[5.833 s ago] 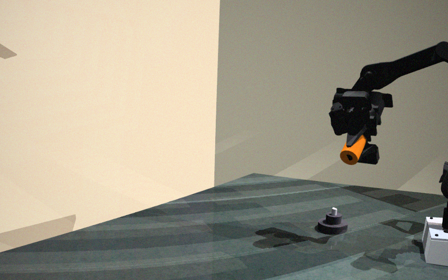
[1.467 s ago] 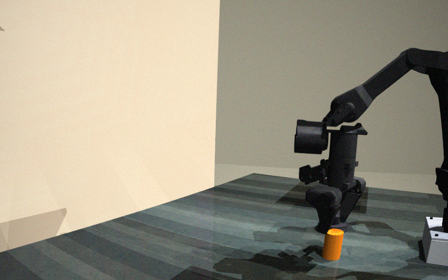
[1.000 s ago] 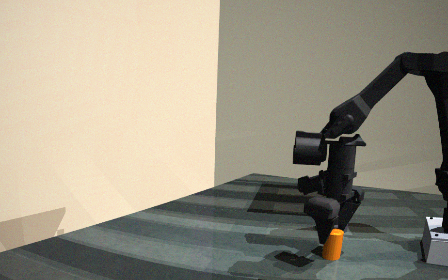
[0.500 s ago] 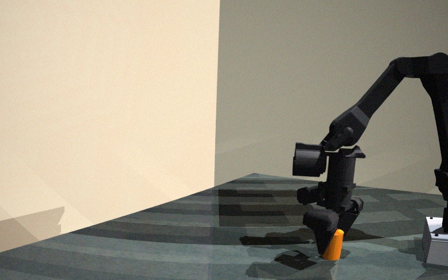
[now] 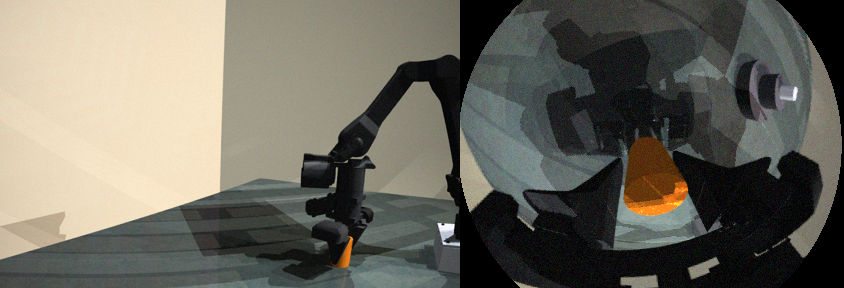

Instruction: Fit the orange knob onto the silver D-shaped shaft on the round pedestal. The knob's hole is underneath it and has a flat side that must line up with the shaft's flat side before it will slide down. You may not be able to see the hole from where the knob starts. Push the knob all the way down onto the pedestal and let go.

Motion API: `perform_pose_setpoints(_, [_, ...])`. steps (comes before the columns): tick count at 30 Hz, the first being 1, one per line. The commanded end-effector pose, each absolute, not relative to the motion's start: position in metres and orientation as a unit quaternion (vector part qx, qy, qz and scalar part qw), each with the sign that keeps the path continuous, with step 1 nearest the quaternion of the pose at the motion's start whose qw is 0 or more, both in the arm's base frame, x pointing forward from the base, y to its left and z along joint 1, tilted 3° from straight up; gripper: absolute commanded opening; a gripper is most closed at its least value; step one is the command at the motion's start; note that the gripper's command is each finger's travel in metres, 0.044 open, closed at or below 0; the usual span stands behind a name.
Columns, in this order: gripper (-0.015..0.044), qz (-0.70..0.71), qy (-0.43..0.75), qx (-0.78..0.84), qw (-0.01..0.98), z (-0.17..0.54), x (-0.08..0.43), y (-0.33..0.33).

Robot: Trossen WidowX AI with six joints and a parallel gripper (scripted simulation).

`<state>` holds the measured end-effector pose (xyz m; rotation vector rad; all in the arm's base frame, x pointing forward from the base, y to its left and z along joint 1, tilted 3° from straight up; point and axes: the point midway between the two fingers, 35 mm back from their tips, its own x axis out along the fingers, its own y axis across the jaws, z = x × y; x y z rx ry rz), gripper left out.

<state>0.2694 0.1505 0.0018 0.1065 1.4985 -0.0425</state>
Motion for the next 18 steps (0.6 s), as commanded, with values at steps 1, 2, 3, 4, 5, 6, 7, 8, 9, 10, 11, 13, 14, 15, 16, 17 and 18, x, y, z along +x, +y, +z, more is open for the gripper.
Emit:
perform_pose_setpoints(1, [0.0171,-0.022,0.682,0.049,0.73,0.0,0.269,0.15])
perform_pose_setpoints(2, [0.0164,-0.022,0.682,0.049,0.73,0.0,0.269,0.15])
perform_pose_setpoints(3, [0.0158,-0.022,0.682,0.049,0.73,0.0,0.269,0.15])
perform_pose_setpoints(4, [0.0151,-0.022,0.682,0.049,0.73,0.0,0.269,0.15])
perform_pose_setpoints(5, [0.0144,-0.022,0.682,0.049,0.73,0.0,0.269,0.15])
perform_pose_setpoints(6, [0.0137,-0.022,0.682,0.049,0.73,0.0,0.269,0.15])
perform_pose_setpoints(7, [0.0131,-0.022,0.682,0.049,0.73,0.0,0.269,0.15])
perform_pose_setpoints(8, [0.0105,-0.022,0.682,0.049,0.73,0.0,0.269,0.15])
perform_pose_setpoints(9, [0.0078,-0.022,0.682,0.049,0.73,0.0,0.269,0.15])
perform_pose_setpoints(10, [0.0052,-0.022,0.682,0.049,0.73,0.002,0.269,0.15])
perform_pose_setpoints(11, [0.0026,-0.022,0.682,0.049,0.73,0.004,0.27,0.15])
perform_pose_setpoints(13, [0.0,-0.022,0.682,0.049,0.73,0.01,0.271,0.151])
perform_pose_setpoints(14, [0.0,-0.022,0.682,0.049,0.73,0.013,0.271,0.151])
perform_pose_setpoints(15, [0.0,-0.022,0.682,0.049,0.73,0.016,0.272,0.151])
perform_pose_setpoints(16, [0.0,-0.022,0.682,0.049,0.73,0.019,0.272,0.152])
perform_pose_setpoints(17, [0.0,-0.022,0.681,0.049,0.73,0.022,0.272,0.152])
perform_pose_setpoints(18, [0.0,-0.022,0.681,0.049,0.73,0.025,0.272,0.152])
